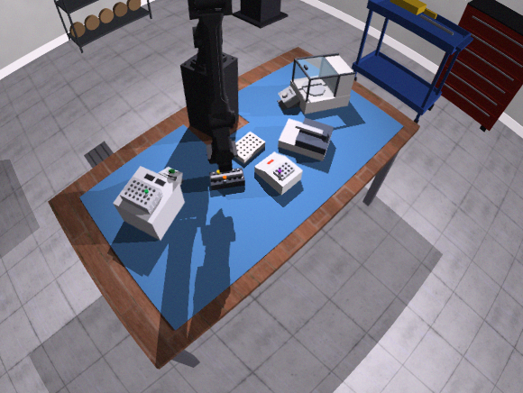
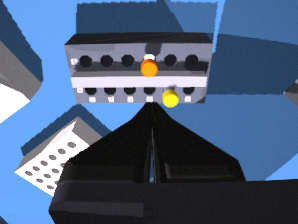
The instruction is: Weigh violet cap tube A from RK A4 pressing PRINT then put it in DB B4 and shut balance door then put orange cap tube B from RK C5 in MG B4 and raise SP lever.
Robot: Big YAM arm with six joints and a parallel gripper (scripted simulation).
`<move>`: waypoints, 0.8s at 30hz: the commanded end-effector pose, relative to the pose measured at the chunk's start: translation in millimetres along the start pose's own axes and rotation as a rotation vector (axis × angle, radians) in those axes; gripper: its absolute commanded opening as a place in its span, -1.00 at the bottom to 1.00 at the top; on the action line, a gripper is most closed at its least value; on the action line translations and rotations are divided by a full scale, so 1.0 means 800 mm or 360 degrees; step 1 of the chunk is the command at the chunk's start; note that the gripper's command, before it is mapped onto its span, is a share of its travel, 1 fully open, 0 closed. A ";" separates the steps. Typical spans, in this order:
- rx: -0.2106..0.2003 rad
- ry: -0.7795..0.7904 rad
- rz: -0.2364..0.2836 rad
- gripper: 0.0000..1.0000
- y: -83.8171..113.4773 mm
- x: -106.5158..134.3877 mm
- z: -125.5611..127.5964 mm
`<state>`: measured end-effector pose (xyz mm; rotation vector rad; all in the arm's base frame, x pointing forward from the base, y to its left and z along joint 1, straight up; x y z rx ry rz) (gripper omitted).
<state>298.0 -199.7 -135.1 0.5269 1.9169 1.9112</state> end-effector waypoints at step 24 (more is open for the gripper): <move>0.0001 0.0001 -0.0012 -1.00 0.039 0.000 -0.004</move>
Point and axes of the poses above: the point where the finger pads meet when closed, its own y axis back along the fingers, its own z axis across the jaws, x = y × z, the point moved 8 cm from there along y, back along the fingers, and after that the axes turned 3 degrees about y, right-handed, at the moved point
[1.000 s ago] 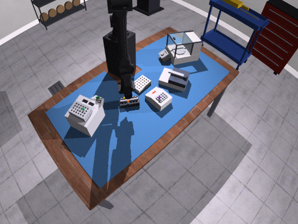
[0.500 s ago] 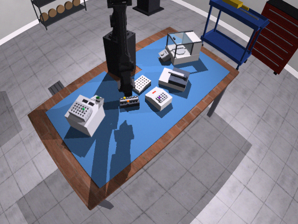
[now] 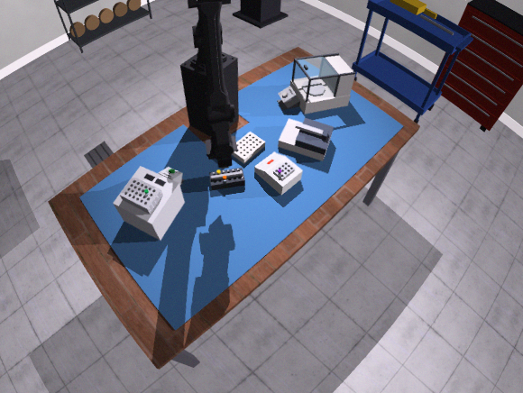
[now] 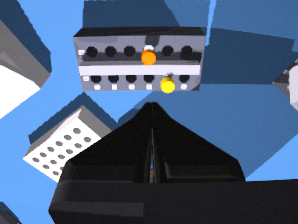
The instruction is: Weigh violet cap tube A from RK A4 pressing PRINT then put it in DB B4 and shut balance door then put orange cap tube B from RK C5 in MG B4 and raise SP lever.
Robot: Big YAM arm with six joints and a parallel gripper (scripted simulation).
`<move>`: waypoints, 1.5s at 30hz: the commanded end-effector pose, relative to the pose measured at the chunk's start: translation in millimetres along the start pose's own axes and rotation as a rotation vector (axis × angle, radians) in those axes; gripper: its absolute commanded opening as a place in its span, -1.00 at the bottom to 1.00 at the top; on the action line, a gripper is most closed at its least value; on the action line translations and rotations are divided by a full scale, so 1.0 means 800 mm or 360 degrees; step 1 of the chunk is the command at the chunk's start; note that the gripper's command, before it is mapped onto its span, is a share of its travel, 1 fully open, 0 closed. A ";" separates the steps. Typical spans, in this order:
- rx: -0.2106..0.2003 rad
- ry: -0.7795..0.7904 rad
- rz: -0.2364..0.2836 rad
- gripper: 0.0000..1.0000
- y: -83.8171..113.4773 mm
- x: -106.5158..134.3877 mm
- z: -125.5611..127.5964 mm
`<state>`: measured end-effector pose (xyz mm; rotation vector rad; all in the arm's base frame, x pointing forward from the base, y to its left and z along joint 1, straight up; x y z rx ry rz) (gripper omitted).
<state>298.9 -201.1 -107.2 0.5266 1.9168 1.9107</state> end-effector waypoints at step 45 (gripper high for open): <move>-0.0036 0.0133 -0.0113 -1.00 0.009 0.017 0.027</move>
Point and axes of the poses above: the point where the finger pads meet when closed, its own y axis back along the fingers, its own z axis across the jaws, x = y × z, the point moved 8 cm from there along y, back along the fingers, and after that the axes turned 3 degrees about y, right-handed, at the moved point
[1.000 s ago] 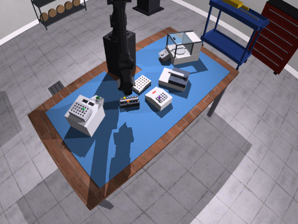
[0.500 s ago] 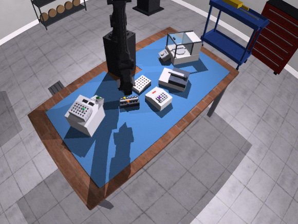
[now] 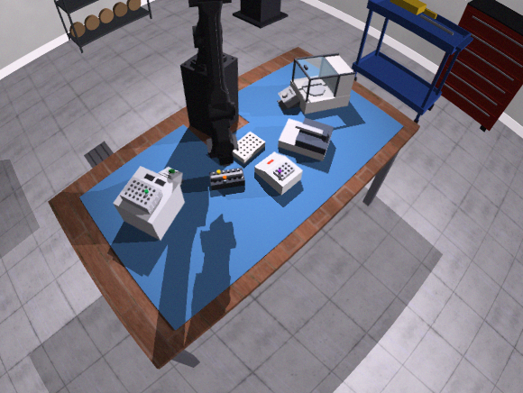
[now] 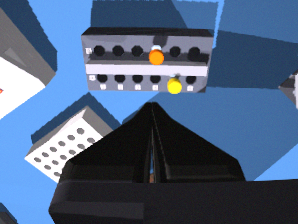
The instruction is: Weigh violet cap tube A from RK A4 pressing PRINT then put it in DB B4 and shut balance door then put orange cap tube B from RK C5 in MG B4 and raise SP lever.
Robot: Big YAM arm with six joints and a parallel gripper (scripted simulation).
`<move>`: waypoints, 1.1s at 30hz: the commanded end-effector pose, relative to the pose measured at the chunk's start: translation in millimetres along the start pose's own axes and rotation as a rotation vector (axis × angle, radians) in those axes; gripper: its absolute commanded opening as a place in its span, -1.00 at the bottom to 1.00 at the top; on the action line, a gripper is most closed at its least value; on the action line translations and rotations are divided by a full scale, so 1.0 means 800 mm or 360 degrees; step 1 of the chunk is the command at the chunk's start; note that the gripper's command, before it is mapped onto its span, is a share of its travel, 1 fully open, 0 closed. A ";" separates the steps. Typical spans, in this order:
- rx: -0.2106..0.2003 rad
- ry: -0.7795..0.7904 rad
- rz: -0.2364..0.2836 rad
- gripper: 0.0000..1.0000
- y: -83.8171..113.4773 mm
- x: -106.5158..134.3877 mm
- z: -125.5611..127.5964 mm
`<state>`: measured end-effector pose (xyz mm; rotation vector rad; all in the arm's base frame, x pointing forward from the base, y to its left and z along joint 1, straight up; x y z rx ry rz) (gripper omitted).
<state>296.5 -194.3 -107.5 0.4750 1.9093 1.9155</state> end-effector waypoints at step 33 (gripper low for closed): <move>-0.0331 0.1020 -0.0633 -1.00 -0.007 0.214 0.208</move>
Point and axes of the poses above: the point where the finger pads meet when closed, its own y axis back along the fingers, its own z axis across the jaws, x = y × z, the point moved 8 cm from there along y, back along the fingers, and after that the axes turned 3 degrees about y, right-handed, at the moved point
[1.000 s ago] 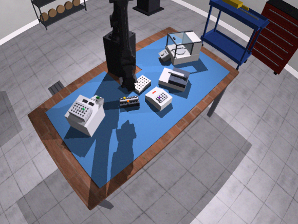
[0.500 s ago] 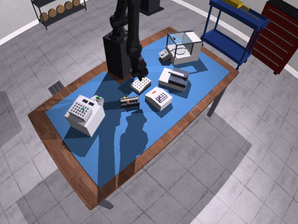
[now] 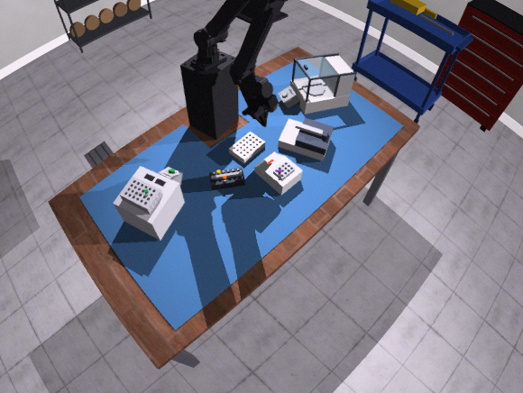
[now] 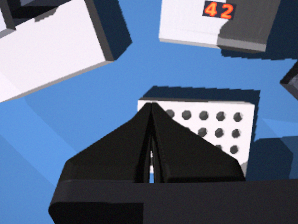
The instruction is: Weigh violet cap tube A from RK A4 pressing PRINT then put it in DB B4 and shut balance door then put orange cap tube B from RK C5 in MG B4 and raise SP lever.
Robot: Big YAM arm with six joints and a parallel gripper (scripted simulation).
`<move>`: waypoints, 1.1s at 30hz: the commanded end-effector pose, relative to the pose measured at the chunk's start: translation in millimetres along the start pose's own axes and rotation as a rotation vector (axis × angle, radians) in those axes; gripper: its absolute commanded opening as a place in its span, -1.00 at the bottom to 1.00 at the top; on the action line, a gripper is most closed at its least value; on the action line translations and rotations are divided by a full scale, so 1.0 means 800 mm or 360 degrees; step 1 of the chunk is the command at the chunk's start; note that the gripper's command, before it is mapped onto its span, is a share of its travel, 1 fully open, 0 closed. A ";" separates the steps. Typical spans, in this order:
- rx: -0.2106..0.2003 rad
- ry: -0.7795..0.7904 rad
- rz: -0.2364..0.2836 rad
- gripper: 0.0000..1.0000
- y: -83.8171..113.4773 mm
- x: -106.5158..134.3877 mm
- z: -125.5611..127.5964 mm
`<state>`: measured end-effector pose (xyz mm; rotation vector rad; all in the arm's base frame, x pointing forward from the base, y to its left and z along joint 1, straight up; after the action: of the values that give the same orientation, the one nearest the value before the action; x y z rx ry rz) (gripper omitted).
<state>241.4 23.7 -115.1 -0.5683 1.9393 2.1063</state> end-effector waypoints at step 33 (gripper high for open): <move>-0.0145 0.0509 -0.0375 -1.00 -0.014 0.021 0.134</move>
<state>224.6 136.9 -125.8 -1.1660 1.7973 2.0548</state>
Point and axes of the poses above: the point where the finger pads meet when closed, its own y axis back along the fingers, its own z axis across the jaws, x = y × z, the point moved 8 cm from there along y, back along the fingers, and after that the axes turned 3 degrees about y, right-handed, at the moved point
